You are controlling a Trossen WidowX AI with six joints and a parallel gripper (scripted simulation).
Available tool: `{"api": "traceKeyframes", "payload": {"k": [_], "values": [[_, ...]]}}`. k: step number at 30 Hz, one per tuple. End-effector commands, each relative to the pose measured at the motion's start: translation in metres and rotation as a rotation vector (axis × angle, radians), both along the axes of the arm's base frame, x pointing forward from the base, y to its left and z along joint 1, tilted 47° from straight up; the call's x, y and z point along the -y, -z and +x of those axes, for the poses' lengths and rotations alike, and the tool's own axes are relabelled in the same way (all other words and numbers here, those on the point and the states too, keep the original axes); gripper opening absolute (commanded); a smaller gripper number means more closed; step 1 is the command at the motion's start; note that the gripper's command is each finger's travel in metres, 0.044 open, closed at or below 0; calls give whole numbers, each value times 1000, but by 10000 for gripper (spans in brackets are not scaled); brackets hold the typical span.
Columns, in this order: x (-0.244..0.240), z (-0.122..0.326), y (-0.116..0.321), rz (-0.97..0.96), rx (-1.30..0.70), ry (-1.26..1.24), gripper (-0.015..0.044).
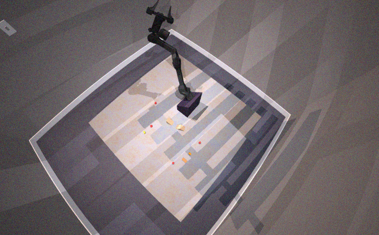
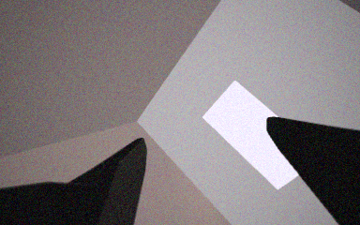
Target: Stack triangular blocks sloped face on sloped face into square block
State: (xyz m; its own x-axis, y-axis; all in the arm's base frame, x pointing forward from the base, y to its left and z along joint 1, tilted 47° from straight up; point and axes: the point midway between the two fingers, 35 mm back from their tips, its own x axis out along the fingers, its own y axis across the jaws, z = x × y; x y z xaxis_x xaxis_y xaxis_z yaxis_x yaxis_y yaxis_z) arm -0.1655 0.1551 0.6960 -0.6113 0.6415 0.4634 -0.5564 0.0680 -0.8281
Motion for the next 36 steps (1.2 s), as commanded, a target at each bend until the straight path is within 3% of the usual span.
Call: {"api": "traceKeyframes", "payload": {"k": [1,20,28,36], "values": [[1,1,-1,4,-1,0,426],[118,102,-63,398,-215,-139,440],[143,141,-72,482,-299,-197,440],[162,207,-76,558,-435,-200,440]]}}
